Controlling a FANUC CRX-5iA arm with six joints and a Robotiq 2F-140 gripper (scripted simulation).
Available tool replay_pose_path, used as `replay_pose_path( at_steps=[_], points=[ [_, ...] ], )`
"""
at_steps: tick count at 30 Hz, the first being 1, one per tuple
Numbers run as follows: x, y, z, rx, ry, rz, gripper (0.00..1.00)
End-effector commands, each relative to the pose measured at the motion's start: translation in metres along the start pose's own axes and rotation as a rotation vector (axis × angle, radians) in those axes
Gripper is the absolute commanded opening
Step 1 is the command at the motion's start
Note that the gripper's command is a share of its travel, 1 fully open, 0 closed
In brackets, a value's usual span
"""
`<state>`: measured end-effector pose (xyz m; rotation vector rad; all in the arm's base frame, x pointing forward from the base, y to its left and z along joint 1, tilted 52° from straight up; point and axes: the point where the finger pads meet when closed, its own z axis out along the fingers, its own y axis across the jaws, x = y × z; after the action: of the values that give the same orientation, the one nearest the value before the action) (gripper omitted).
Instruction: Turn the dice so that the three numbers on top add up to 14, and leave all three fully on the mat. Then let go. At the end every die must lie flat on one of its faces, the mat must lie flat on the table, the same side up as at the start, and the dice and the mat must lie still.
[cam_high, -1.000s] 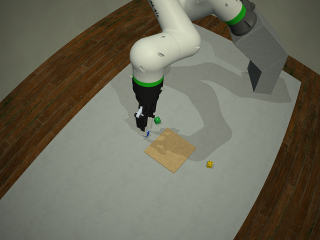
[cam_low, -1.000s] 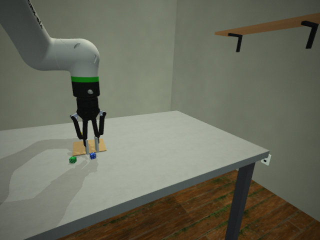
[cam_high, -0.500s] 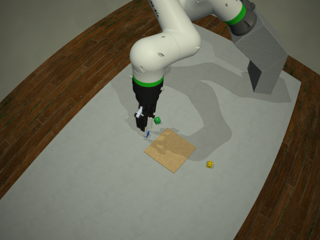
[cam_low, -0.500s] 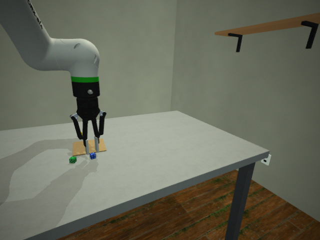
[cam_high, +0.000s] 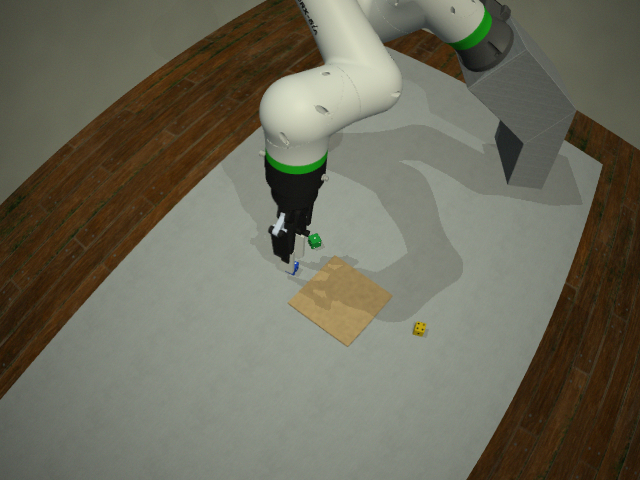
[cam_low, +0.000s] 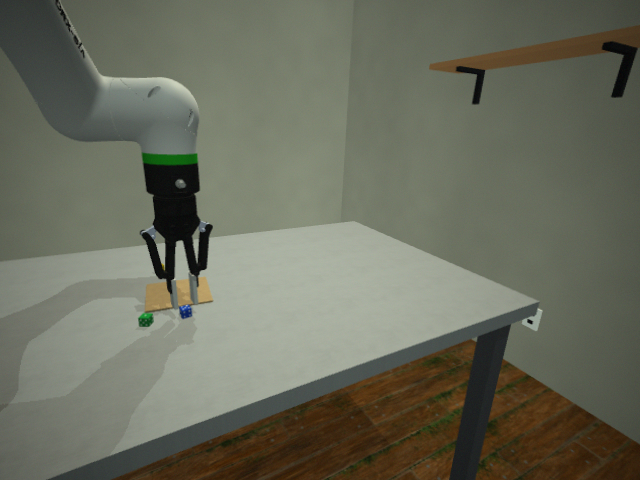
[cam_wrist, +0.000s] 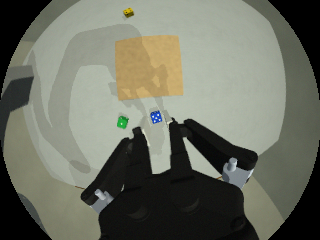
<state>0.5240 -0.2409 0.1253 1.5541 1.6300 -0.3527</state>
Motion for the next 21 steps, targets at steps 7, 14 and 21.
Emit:
replay_pose_path(
  at_steps=[7, 14, 21],
  points=[
    [0.0001, 0.0002, -0.0002, 0.0, 0.0, 0.0, 0.21],
    [0.0001, 0.0002, 0.0008, 0.0, 0.0, 0.0, 0.21],
    [0.0001, 0.0002, 0.0066, 0.0, 0.0, 0.0, 0.21]
  ],
)
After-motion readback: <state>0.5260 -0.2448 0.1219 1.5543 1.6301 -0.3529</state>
